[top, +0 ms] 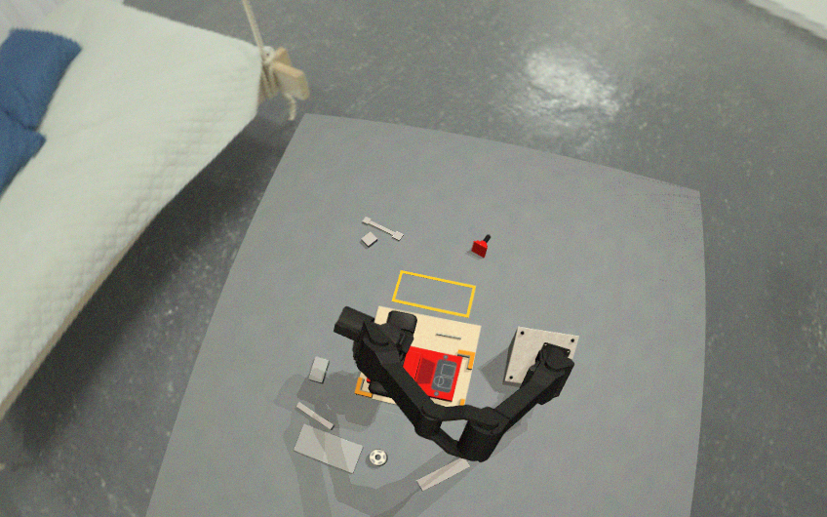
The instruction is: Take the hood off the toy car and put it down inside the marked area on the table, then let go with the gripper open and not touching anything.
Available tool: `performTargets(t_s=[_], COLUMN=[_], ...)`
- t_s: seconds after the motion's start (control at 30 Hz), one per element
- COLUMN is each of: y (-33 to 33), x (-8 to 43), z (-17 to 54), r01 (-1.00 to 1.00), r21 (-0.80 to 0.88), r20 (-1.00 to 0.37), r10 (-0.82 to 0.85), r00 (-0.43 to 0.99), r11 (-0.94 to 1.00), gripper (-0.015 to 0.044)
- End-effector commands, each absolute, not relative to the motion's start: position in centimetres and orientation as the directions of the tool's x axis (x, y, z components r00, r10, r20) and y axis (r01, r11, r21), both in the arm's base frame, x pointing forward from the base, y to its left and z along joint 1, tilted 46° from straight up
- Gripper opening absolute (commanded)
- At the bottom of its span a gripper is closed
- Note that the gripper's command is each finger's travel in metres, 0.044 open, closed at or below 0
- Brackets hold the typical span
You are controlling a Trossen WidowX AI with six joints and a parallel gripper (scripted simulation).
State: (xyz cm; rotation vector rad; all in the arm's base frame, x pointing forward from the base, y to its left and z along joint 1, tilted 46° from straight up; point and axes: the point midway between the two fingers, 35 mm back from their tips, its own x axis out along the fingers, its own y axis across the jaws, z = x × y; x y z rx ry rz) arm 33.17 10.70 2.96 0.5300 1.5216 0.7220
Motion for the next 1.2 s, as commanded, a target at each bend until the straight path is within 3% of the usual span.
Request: performTargets(t_s=[0.0,0.33,1.17], y=[10.7,10.3,9.1], x=[33.2,33.3,33.4], z=[3.0,3.4,4.5], r01=[-0.094,-0.094,-0.093], r21=[0.715,0.715,0.714], r20=[-0.699,-0.699,-0.7], r10=[0.71,0.71,0.709], r00=[-0.086,-0.086,-0.086], r11=[0.692,0.693,0.694], gripper=[0.0249,0.0,0.0])
